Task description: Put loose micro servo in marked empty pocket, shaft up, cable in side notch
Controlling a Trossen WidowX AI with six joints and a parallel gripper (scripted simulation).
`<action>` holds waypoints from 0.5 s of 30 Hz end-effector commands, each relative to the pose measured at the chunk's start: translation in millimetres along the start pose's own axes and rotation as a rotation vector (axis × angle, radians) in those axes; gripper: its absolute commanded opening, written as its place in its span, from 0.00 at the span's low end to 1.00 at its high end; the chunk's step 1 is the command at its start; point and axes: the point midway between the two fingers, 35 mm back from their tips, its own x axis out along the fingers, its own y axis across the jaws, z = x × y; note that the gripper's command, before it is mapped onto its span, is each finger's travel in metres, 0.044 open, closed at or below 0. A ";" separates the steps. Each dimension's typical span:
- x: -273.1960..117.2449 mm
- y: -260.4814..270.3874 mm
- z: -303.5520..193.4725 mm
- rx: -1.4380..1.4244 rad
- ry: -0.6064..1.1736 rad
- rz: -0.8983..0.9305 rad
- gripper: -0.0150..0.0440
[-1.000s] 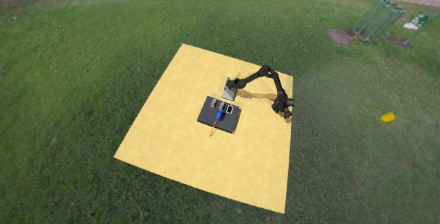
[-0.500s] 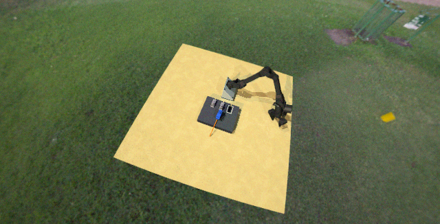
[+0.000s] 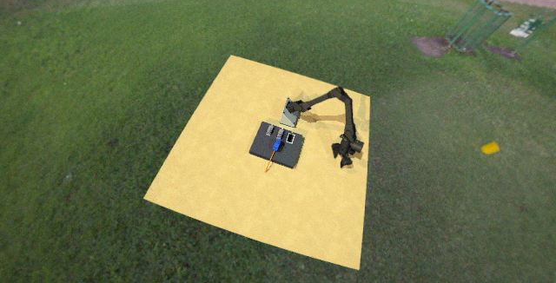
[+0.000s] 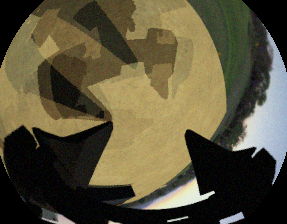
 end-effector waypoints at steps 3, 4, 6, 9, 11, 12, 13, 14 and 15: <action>11.2 -2.9 -47.4 0.100 0.104 0.046 1.00; 11.8 -4.1 -54.6 0.110 0.119 0.049 1.00; 12.8 -6.3 -69.5 0.132 0.149 0.056 1.00; 13.9 -8.5 -89.6 0.172 0.190 0.070 1.00; 14.7 -9.6 -104.2 0.213 0.219 0.084 1.00; 15.0 -10.0 -111.9 0.235 0.234 0.092 1.00; 15.1 -10.5 -119.8 0.257 0.250 0.100 1.00; 15.1 -10.9 -127.7 0.279 0.265 0.105 1.00; 14.9 -11.4 -135.1 0.304 0.279 0.111 1.00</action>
